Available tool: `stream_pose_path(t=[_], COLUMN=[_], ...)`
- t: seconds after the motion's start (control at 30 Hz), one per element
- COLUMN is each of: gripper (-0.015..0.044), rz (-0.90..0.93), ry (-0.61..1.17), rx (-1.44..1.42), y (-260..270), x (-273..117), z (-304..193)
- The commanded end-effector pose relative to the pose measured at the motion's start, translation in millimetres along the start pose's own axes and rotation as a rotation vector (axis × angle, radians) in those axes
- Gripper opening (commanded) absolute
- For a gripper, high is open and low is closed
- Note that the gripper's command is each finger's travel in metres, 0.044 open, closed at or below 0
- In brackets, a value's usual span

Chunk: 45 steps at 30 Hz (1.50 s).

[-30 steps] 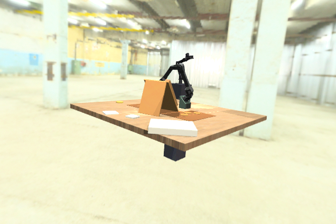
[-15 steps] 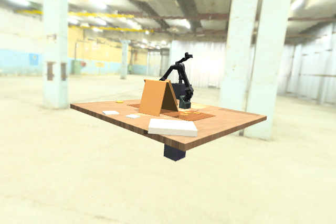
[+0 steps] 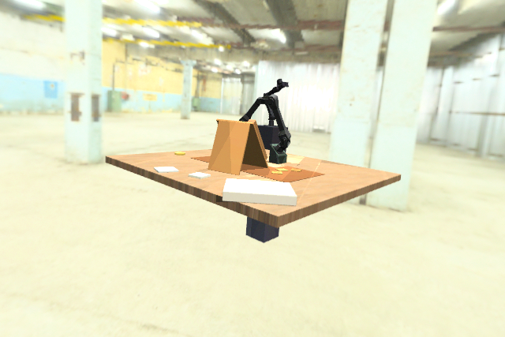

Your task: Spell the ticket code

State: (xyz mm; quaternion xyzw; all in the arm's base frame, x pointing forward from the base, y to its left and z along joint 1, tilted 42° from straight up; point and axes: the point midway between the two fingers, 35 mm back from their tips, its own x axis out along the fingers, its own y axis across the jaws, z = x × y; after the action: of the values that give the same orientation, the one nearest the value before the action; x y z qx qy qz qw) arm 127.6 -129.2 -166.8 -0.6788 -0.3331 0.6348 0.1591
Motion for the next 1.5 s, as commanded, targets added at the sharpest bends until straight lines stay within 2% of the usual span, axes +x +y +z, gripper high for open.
stream_pose_path(t=[0.0,1.47], gripper=[0.0000,0.0000], rz=[0.005,0.005], ry=[-0.002,-0.002], rx=[-0.005,-0.004], y=[0,-2], x=[-3,-20], z=[0,0])
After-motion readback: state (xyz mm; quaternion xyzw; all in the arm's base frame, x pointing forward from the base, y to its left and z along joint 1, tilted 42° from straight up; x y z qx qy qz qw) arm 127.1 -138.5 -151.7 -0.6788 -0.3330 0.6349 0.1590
